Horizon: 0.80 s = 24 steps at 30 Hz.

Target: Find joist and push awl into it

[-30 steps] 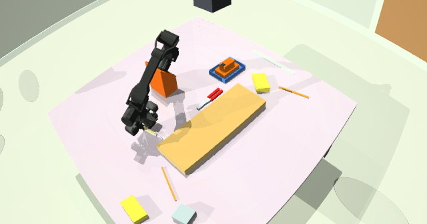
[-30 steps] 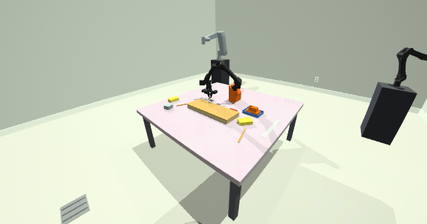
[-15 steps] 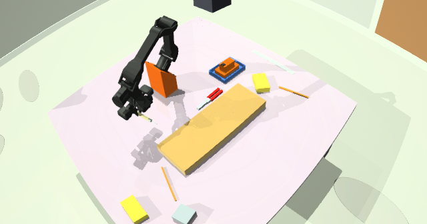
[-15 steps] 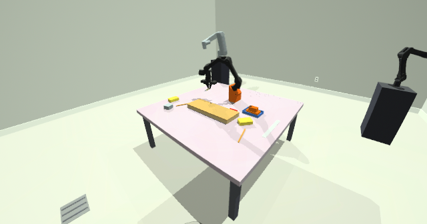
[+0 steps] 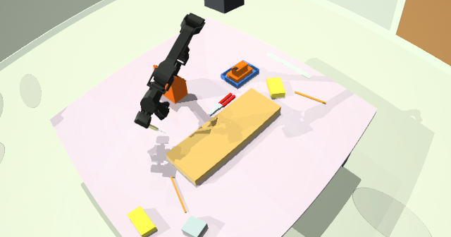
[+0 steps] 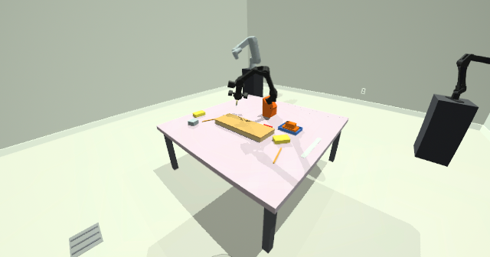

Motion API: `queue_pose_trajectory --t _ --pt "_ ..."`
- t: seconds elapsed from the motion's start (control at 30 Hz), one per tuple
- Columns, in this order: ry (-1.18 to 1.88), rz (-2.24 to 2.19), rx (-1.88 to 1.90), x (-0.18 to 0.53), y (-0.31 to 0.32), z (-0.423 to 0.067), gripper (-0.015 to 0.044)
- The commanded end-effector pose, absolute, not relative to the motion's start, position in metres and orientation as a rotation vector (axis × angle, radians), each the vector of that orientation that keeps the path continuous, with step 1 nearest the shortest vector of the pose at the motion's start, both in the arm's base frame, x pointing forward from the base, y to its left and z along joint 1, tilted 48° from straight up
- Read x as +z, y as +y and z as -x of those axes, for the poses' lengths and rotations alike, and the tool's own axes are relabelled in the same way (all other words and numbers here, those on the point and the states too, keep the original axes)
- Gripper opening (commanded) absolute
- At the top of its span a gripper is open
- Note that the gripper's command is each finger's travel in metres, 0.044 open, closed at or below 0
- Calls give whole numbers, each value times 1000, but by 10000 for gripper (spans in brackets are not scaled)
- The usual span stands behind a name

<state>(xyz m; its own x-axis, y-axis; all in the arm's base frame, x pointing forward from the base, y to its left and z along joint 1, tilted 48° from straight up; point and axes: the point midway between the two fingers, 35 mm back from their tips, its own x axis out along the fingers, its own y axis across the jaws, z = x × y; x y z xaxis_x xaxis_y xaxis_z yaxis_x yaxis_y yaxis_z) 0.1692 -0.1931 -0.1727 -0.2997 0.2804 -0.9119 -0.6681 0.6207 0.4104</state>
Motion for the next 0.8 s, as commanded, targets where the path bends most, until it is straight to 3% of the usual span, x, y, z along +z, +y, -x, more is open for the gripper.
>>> queue_pose_trajectory --t 0.0,0.63,0.77 --pt "1651 562 970 -164 -205 -181 0" --pt "1743 1624 831 -87 -219 -251 0" --pt "1729 1492 892 -103 -213 -247 0"
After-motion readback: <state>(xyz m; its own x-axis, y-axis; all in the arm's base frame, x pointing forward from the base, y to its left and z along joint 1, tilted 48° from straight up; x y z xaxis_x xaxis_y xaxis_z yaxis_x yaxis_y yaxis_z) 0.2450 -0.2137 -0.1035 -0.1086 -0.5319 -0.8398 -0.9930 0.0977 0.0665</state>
